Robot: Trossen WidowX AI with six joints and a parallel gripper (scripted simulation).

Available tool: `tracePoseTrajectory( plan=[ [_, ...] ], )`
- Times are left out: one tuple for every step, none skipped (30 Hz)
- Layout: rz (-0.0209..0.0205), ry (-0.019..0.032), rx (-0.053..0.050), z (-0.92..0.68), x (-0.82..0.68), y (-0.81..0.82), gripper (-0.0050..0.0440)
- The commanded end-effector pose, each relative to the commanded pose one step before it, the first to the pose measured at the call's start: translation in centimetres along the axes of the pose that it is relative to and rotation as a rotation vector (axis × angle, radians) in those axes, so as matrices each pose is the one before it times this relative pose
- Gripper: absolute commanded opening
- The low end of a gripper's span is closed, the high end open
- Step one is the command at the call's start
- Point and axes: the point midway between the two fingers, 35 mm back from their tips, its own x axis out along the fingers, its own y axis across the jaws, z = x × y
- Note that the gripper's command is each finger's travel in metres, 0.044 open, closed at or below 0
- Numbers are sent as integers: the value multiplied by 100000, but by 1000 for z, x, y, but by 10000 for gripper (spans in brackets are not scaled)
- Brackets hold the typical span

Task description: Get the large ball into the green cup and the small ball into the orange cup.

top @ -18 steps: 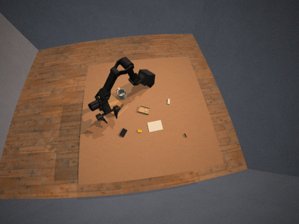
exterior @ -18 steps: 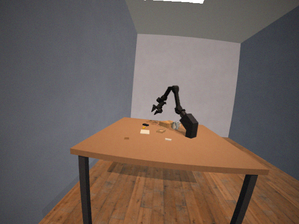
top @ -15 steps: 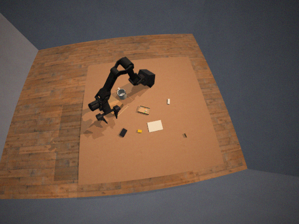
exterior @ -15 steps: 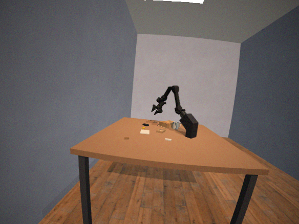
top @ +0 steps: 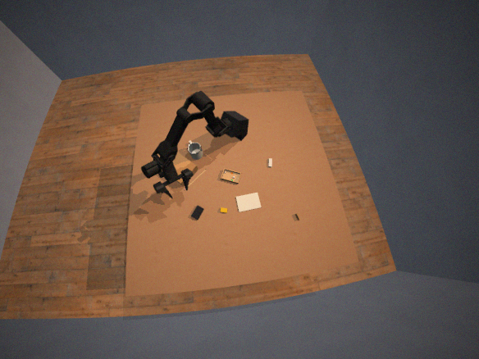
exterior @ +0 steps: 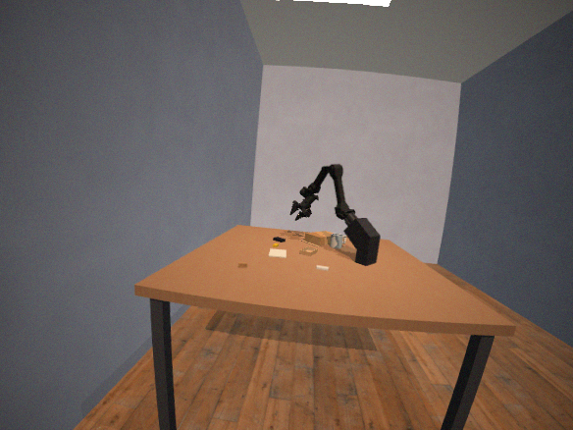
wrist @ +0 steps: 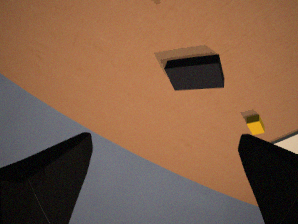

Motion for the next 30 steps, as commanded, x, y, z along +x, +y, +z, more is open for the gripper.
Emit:
tracePoseTrajectory(
  plan=[
    [4, -1, 0, 0, 0, 1, 352],
    [0, 0, 0, 0, 0, 0, 328],
    [-508, -203, -1383, -8, 139, -180, 352],
    [-1530, -580, -4192, -38, 412, -539, 376],
    [-2672, -841, -7142, -126, 674, -910, 400],
    [-3417, -790, -8929, -274, 798, -1106, 424],
    [-3564, -559, -6842, -415, 777, -1085, 440],
    [-2719, -283, -5595, -389, 566, -783, 440],
    [-2175, -125, -5760, -354, 437, -598, 440],
    [-2224, -25, -5809, -403, 433, -583, 440],
    [-2210, 76, -5938, -441, 418, -551, 440],
    [-2222, 177, -6052, -482, 409, -524, 440],
    [-2217, 275, -6184, -520, 397, -491, 440],
    [-2211, 373, -6290, -556, 387, -458, 440],
    [0, 0, 0, 0, 0, 0, 440],
    [0, 0, 0, 0, 0, 0, 440],
    [-2177, 506, -10210, -586, 373, -419, 440],
    [-3596, 1094, -9568, -1063, 595, -603, 440],
    [-2941, 1030, -7098, -934, 470, -413, 440],
    [-1928, 746, -6701, -660, 310, -236, 440],
    [-1868, 798, -6569, -689, 303, -198, 440],
    [-1816, 854, -6666, -684, 282, -151, 440],
    [-1756, 895, -6725, -680, 264, -106, 440],
    [-1694, 926, -6765, -675, 247, -63, 440],
    [-1628, 947, -6753, -667, 230, -21, 440],
    [-1555, 955, -6740, -652, 213, 19, 440],
    [-1488, 957, -6756, -634, 195, 56, 440],
    [-1428, 957, -6758, -616, 179, 91, 440],
    [-1369, 951, -6762, -595, 163, 123, 440],
    [-1315, 943, -6756, -572, 147, 152, 440]
  ],
)
